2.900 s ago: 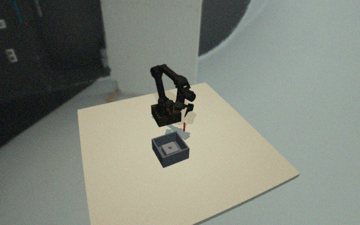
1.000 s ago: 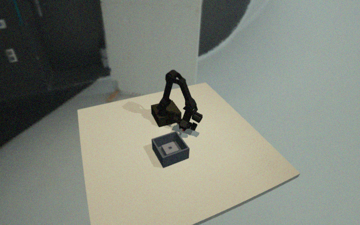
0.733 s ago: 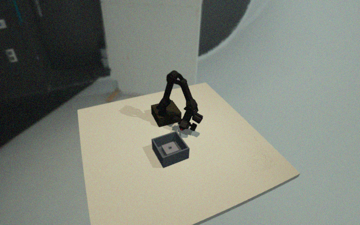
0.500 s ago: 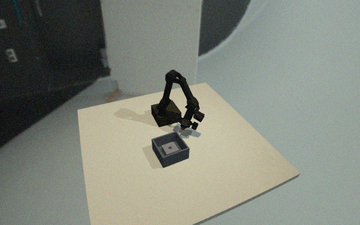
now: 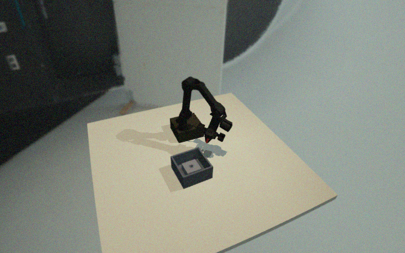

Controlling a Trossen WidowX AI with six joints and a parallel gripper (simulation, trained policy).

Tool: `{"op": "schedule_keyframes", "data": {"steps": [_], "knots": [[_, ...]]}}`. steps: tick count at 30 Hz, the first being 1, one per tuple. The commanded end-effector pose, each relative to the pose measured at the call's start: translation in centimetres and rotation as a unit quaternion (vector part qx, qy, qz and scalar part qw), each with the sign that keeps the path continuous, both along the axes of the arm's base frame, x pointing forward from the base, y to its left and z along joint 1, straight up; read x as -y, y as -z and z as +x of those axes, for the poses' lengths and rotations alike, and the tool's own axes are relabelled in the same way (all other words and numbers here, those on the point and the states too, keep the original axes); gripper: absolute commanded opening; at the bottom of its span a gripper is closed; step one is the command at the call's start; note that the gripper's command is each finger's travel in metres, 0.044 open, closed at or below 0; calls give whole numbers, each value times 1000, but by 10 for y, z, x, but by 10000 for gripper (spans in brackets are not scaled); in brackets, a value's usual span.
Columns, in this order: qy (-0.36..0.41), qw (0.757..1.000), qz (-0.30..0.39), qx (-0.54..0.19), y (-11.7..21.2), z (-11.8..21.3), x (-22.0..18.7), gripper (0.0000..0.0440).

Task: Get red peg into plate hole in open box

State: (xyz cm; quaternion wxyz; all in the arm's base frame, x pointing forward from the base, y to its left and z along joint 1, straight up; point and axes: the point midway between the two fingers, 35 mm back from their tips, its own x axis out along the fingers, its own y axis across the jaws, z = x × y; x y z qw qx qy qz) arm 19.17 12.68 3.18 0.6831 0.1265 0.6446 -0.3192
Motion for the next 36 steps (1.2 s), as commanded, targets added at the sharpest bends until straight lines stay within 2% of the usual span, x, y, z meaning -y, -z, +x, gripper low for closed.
{"op": "schedule_keyframes", "data": {"steps": [1,8,19,36], "knots": [[7,1000,-3,15,-16,11,3,0],[40,998,-9,41,-39,33,14,0],[100,992,-14,80,-55,74,46,0],[144,984,-10,102,-49,131,115,0]]}}
